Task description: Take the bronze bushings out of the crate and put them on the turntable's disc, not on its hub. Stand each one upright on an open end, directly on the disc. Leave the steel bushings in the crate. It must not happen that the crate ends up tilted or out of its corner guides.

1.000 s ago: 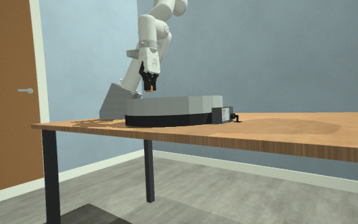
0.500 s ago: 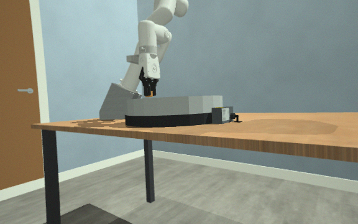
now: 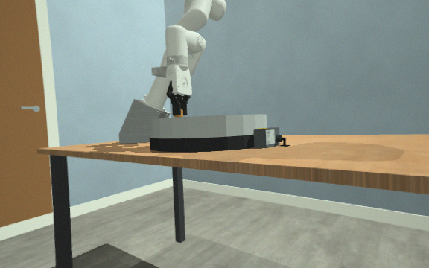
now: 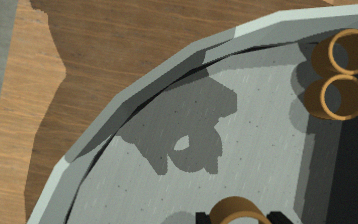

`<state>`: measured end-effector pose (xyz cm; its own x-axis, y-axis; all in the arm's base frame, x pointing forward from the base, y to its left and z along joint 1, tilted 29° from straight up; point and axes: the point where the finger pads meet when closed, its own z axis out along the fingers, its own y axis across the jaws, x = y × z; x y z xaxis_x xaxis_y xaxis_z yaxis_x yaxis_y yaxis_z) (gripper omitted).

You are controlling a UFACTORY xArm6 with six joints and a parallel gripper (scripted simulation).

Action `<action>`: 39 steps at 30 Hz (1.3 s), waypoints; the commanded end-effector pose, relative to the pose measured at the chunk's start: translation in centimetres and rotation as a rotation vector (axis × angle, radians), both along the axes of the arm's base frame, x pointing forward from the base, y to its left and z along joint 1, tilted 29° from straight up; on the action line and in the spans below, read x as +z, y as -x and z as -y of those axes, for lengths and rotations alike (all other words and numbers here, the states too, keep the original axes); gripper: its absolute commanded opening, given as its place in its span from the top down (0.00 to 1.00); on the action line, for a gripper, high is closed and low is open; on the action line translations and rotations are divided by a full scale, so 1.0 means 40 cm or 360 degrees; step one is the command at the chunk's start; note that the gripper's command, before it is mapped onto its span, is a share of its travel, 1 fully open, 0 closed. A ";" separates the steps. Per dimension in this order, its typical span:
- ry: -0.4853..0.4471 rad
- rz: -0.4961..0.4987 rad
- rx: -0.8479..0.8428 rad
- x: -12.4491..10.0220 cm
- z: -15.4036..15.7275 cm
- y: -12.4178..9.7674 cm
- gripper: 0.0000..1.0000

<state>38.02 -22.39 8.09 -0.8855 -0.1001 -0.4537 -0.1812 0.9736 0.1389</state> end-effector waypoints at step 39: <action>0.0003 0.0003 -0.0001 -0.104 -0.023 -0.054 1.00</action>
<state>39.94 -21.47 4.17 -0.8859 -0.1002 -0.4529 -0.1813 0.9735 0.1391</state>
